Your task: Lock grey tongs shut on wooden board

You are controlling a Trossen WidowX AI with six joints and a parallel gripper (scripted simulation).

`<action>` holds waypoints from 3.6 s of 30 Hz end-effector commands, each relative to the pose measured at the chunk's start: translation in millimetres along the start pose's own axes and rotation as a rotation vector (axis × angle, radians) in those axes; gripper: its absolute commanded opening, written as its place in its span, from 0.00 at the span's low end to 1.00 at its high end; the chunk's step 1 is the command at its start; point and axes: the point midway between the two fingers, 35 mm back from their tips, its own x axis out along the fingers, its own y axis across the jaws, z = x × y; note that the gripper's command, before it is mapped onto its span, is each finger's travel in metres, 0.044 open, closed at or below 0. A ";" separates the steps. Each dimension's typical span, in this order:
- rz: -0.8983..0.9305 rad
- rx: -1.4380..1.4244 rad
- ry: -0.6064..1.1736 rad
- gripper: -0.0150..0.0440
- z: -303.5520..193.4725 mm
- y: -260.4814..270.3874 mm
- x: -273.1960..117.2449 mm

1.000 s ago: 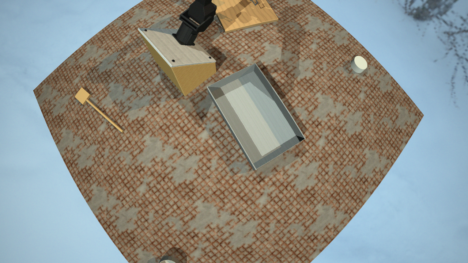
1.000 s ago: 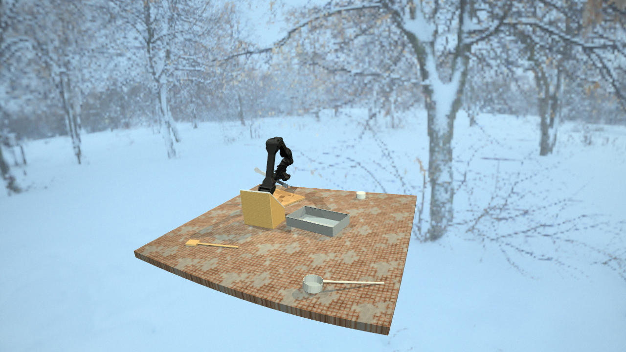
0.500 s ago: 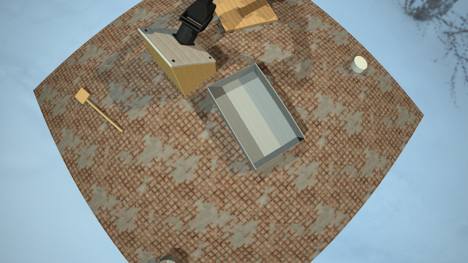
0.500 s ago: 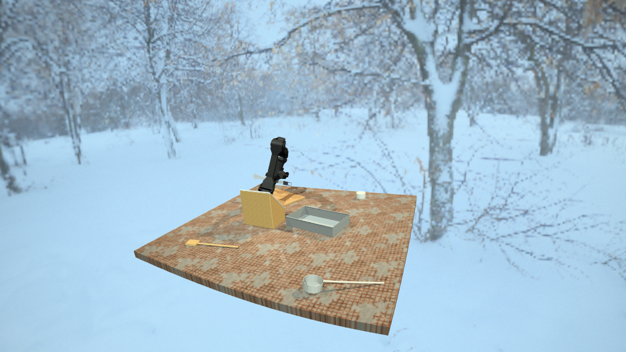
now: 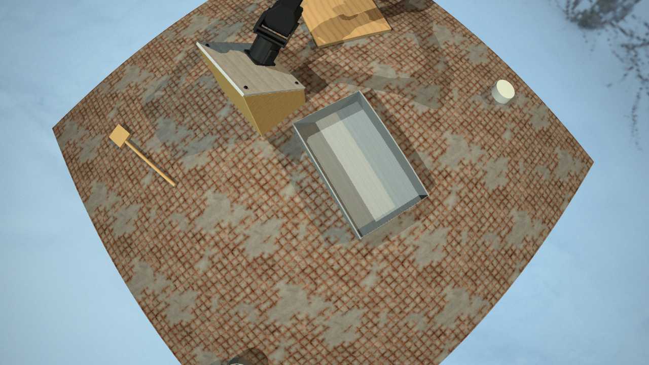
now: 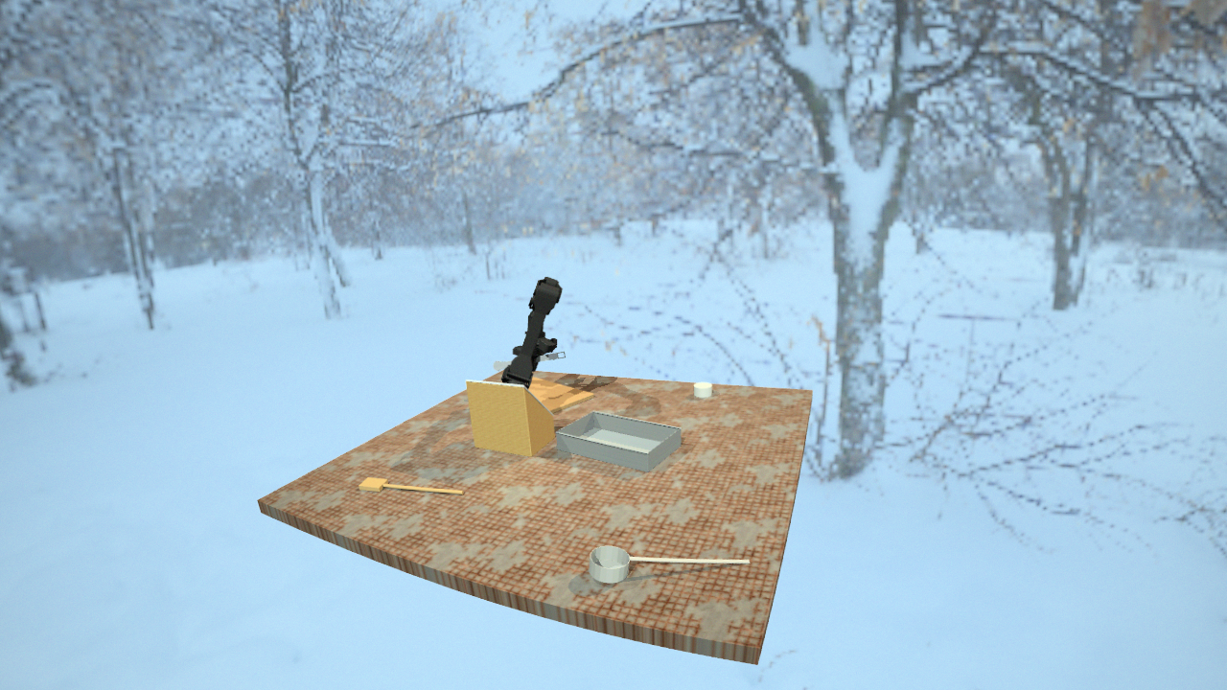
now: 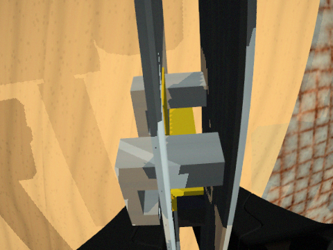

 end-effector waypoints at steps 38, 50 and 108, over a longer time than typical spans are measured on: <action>0.094 0.006 -0.091 0.00 -6.5 11.8 28.6; 0.095 0.005 -0.091 0.00 -3.6 13.4 48.0; 0.101 -0.008 -0.105 1.00 135.8 -28.7 -18.0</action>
